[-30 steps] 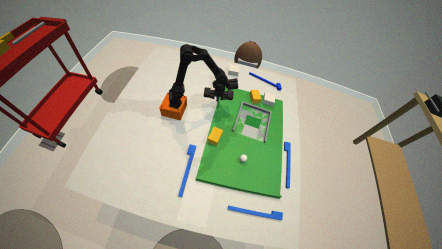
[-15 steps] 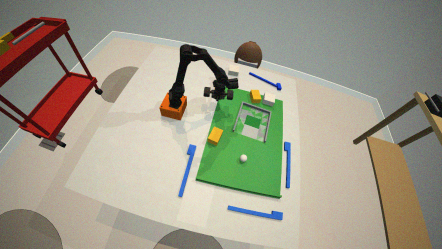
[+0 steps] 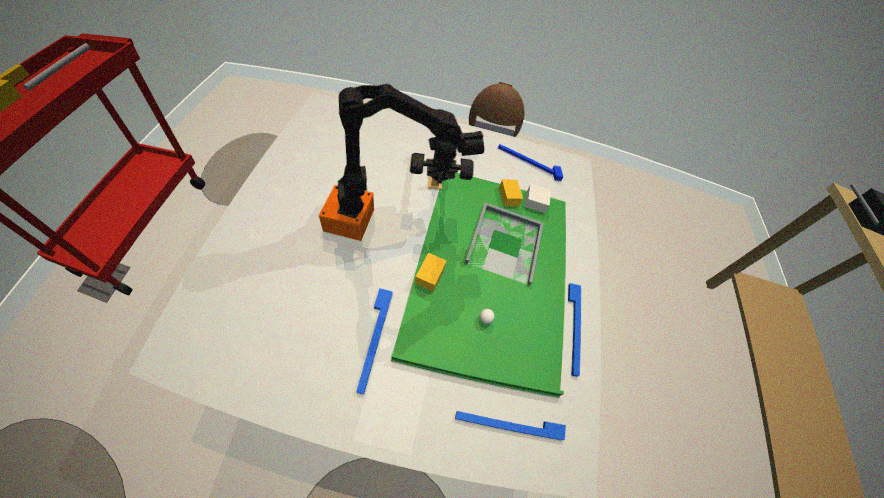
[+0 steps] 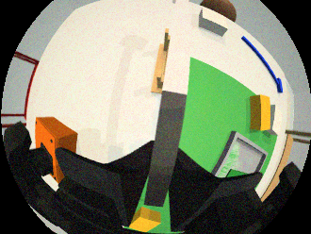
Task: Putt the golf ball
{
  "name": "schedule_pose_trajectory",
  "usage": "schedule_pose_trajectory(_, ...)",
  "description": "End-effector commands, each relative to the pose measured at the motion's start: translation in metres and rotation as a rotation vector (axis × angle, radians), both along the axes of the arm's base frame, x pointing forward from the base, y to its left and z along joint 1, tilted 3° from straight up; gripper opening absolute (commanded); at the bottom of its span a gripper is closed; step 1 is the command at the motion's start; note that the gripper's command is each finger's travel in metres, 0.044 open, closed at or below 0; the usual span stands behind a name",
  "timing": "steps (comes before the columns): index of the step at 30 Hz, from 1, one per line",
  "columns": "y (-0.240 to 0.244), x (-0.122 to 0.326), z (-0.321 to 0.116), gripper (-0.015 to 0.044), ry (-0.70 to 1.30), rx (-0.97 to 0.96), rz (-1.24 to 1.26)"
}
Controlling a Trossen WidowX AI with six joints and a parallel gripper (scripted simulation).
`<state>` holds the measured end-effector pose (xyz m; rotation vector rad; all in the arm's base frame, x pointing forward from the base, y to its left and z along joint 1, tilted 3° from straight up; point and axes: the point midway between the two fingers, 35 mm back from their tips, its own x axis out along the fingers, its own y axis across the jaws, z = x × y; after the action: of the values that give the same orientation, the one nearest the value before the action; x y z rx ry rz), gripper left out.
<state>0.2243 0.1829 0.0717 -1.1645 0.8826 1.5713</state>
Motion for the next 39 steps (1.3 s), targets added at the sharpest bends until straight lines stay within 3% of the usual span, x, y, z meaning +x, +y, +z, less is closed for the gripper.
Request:
schedule_pose_trajectory(1, -0.003, 0.003, -0.002, 0.0, 0.004, -0.005, -0.018)
schedule_pose_trajectory(21, -0.099, 0.072, 0.005, 0.0, 0.033, -0.102, -0.556)
schedule_pose_trajectory(39, -0.208, 0.1, 0.01, 0.0, 0.078, -0.184, -1.033)
